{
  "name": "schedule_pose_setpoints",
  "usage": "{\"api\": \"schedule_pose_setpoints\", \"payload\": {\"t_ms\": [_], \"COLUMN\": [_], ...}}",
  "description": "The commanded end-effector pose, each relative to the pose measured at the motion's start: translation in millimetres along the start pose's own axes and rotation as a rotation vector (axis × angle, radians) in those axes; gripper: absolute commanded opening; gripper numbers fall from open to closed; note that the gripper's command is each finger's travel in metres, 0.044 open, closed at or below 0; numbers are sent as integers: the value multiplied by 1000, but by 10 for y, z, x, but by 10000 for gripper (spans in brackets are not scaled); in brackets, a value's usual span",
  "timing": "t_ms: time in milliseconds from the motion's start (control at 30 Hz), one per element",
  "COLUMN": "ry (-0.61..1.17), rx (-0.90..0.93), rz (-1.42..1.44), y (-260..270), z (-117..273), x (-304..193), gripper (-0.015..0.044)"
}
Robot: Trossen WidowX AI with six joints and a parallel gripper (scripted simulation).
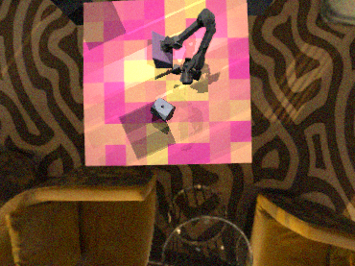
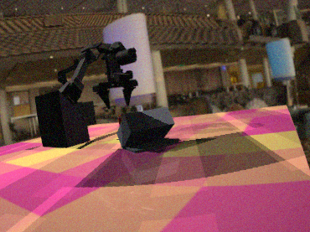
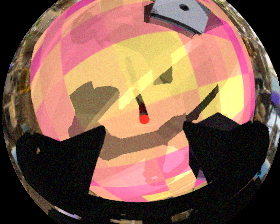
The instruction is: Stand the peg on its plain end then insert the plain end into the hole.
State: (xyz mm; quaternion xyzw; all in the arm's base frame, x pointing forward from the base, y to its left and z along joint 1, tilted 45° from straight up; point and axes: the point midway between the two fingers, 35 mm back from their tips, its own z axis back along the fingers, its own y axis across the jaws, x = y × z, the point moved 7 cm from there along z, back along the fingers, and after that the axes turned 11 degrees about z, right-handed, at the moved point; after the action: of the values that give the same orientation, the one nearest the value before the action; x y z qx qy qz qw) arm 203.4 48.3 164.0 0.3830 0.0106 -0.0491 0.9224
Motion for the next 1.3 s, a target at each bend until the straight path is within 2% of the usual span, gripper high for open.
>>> {"api": "schedule_pose_setpoints", "payload": {"t_ms": [0, 1267], "ry": [9, 9], "rx": [5, 4], "rz": [-48, -55], "y": [-10, -9], "z": [-98, -643], "x": [-23, -17], "gripper": [440, 440]}}
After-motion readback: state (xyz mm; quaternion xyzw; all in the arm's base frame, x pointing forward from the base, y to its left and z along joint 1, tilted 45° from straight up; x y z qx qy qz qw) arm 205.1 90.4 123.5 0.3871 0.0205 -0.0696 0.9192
